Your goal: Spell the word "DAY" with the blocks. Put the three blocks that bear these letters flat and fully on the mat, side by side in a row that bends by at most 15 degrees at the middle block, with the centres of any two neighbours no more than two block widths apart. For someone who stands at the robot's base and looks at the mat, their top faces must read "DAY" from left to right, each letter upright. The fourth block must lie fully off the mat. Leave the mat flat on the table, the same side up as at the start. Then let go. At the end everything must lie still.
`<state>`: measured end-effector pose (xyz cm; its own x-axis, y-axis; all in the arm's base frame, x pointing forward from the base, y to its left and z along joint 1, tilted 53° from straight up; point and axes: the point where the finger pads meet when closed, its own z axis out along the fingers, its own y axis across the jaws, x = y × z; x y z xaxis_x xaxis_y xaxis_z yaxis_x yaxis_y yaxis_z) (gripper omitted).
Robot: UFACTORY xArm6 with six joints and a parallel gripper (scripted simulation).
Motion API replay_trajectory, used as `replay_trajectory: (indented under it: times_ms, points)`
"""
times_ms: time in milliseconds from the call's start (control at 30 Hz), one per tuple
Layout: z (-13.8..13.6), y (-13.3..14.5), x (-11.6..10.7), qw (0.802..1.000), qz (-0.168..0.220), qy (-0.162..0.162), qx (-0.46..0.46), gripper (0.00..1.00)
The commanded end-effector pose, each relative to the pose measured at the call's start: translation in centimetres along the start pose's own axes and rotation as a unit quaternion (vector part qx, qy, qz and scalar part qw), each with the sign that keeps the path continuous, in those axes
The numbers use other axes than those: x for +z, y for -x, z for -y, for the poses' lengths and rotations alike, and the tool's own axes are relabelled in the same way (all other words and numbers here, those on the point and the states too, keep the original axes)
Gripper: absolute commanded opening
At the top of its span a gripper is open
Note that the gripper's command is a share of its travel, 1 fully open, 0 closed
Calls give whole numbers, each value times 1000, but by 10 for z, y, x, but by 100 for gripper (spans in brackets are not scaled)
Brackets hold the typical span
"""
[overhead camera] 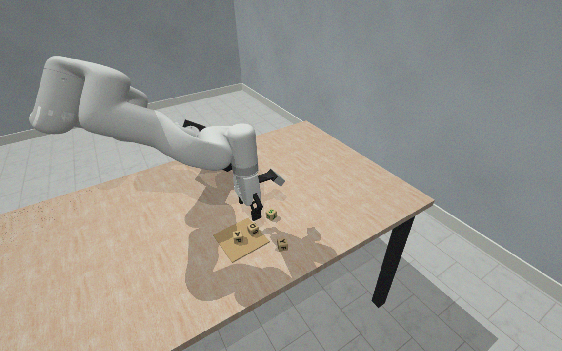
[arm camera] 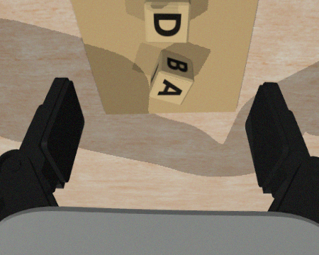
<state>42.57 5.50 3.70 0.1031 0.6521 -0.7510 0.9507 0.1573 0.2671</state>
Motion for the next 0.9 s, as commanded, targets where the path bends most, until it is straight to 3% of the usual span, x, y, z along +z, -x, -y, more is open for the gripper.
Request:
replay_trajectory:
  times_ms: [0, 300, 333, 867]
  points:
    - [-4, 25, 1, 998, -1, 1, 70, 100]
    - [-5, 56, 3, 987, -1, 1, 159, 100]
    - [-5, 56, 3, 987, -1, 1, 159, 69]
    - [-5, 56, 3, 987, -1, 1, 159, 69]
